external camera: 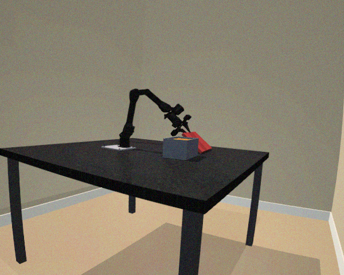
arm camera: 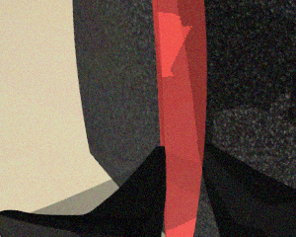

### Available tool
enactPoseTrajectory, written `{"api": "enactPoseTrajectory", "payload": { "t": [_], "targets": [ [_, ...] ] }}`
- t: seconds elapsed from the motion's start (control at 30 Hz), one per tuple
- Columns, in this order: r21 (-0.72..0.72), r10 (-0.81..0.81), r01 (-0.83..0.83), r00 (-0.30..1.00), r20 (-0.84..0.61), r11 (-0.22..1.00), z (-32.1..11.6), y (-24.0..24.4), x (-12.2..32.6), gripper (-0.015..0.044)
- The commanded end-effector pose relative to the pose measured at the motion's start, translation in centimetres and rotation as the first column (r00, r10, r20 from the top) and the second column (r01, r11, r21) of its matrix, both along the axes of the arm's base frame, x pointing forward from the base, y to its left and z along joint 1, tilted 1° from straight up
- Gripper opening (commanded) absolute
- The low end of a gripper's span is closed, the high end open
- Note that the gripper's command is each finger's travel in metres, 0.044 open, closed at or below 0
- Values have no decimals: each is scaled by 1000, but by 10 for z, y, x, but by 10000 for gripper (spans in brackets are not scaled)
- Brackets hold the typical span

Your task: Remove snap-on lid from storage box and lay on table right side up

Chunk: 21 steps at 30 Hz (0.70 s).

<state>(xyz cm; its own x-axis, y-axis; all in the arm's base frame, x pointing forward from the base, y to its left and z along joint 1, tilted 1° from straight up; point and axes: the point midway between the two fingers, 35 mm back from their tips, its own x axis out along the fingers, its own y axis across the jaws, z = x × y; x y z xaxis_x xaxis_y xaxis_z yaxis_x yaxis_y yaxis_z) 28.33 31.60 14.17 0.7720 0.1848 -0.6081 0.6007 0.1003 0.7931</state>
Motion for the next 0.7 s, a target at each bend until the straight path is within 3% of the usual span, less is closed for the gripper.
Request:
{"api": "enactPoseTrajectory", "payload": {
  "t": [0.0,0.67],
  "targets": [
    [-13,1,-1,1000,-9,1000,-9,-2,-1,0],
    [-13,1,-1,1000,-9,1000,-25,-2,-1,0]
  ]
}}
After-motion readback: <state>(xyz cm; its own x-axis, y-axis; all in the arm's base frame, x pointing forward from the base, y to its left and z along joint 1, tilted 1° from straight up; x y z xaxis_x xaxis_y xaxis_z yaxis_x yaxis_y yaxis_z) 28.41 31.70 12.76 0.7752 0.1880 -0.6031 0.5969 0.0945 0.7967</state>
